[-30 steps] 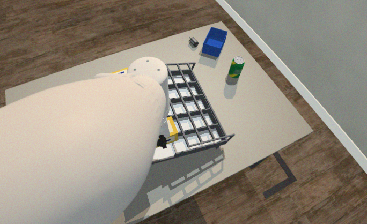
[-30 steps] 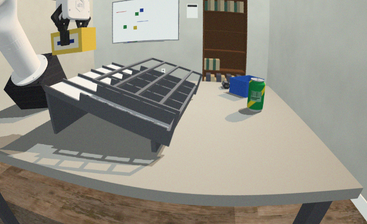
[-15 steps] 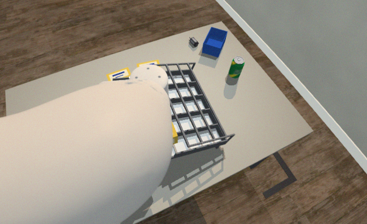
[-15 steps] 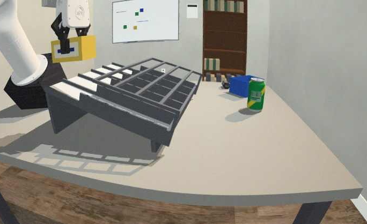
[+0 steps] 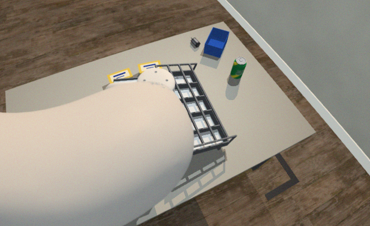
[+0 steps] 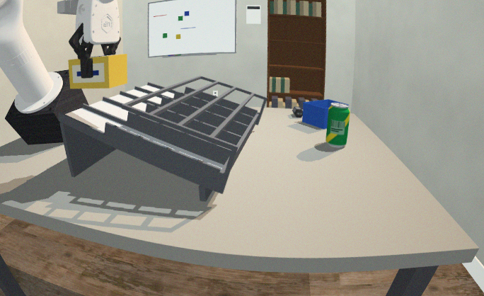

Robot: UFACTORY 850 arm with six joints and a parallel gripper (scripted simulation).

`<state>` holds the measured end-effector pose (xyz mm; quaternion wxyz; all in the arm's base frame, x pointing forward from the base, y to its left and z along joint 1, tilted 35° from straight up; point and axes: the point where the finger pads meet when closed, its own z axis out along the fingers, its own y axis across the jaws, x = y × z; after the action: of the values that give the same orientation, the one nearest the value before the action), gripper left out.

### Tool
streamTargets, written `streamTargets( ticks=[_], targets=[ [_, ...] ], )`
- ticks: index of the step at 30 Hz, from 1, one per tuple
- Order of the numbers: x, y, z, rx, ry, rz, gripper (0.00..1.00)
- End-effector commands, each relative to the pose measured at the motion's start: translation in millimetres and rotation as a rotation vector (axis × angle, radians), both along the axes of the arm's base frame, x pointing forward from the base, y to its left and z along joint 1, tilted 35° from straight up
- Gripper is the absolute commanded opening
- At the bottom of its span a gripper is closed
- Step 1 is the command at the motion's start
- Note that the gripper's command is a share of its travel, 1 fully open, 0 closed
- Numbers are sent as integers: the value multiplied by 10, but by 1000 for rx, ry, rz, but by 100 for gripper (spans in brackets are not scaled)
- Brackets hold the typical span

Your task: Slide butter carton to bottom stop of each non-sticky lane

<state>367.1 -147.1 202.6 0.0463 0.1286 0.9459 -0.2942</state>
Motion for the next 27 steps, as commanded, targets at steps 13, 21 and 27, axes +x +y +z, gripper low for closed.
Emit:
streamTargets(
  ticks=[13, 21, 27],
  targets=[
    [13, -29, -43, 43, 125, -84, 0],
    [13, -29, -43, 43, 125, -84, 0],
    [13, -29, -43, 43, 125, -84, 0]
  ],
)
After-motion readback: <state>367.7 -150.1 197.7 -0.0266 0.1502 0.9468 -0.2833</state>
